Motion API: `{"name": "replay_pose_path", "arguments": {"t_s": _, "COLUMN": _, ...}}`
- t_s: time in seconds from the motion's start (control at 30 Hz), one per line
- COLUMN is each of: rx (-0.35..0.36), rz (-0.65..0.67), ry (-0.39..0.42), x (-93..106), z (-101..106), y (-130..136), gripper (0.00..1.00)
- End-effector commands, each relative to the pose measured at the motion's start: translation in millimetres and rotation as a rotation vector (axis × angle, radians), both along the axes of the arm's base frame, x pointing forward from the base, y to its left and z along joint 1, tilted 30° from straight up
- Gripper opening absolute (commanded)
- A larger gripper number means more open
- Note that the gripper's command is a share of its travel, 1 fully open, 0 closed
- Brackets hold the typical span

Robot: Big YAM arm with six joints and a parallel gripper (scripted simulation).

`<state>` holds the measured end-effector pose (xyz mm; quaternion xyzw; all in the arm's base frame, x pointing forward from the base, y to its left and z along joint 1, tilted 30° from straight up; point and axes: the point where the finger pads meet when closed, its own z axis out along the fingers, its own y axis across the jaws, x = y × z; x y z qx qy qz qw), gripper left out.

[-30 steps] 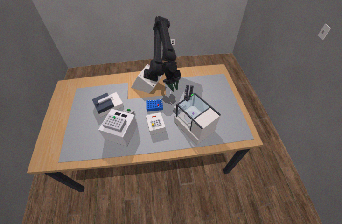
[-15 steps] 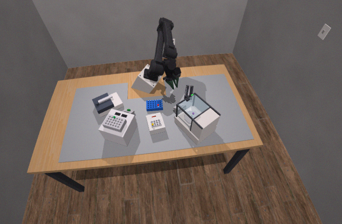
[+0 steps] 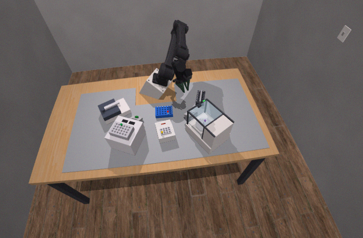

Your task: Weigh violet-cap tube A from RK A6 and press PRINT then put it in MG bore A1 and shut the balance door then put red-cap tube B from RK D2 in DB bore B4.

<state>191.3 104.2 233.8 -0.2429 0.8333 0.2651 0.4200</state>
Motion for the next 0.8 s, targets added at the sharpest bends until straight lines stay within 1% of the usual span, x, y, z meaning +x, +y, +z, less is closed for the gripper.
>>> {"name": "replay_pose_path", "arguments": {"t_s": 0.0, "rx": -0.02, "rz": 0.006, "ry": -0.04, "x": 0.3, "z": 27.7, "y": -5.9, "gripper": 0.3}}
{"name": "replay_pose_path", "arguments": {"t_s": 0.77, "rx": -0.025, "rz": 0.006, "ry": -0.036, "x": -6.5, "z": 52.8, "y": -20.6, "gripper": 0.3}}
